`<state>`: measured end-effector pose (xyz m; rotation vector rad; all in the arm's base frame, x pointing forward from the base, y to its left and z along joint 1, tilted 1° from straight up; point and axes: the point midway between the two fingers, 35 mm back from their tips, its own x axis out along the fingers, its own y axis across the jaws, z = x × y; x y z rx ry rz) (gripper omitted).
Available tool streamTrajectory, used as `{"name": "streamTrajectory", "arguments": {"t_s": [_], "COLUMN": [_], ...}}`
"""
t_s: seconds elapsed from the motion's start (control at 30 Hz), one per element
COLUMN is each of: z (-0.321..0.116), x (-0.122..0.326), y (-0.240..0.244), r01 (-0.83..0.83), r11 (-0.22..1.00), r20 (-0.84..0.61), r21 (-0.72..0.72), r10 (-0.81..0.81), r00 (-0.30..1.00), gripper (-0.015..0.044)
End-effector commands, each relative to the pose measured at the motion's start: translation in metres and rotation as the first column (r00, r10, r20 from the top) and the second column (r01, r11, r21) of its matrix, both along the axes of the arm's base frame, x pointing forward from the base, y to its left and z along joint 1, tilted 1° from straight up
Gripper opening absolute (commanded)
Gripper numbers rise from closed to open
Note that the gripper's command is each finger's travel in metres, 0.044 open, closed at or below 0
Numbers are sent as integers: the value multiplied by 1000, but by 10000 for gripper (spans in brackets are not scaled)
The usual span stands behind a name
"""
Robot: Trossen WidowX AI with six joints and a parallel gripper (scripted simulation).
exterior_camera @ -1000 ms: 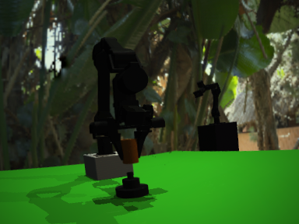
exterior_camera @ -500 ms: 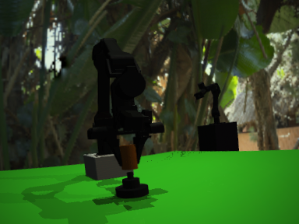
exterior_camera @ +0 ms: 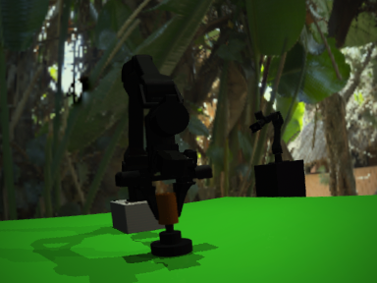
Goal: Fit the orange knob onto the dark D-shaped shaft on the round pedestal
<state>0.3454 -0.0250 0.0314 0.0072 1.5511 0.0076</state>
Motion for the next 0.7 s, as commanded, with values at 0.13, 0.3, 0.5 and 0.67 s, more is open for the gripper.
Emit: {"name": "streamTrajectory", "arguments": {"t_s": [0.13, 0.3, 0.5, 0.67], "z": [4, 5, -2, -2], "x": [6, 7, 8, 8], "y": [-1, -1, -1, -1], "r01": [-2, -2, -2, -2], "r11": [1000, 1000, 1000, 1000], "r20": [11, 11, 11, 11], "r21": [-3, -3, -3, -3], "r10": [2, 2, 2, 2], "r00": [1000, 1000, 1000, 1000], "gripper": [0, 0, 0, 0]}}
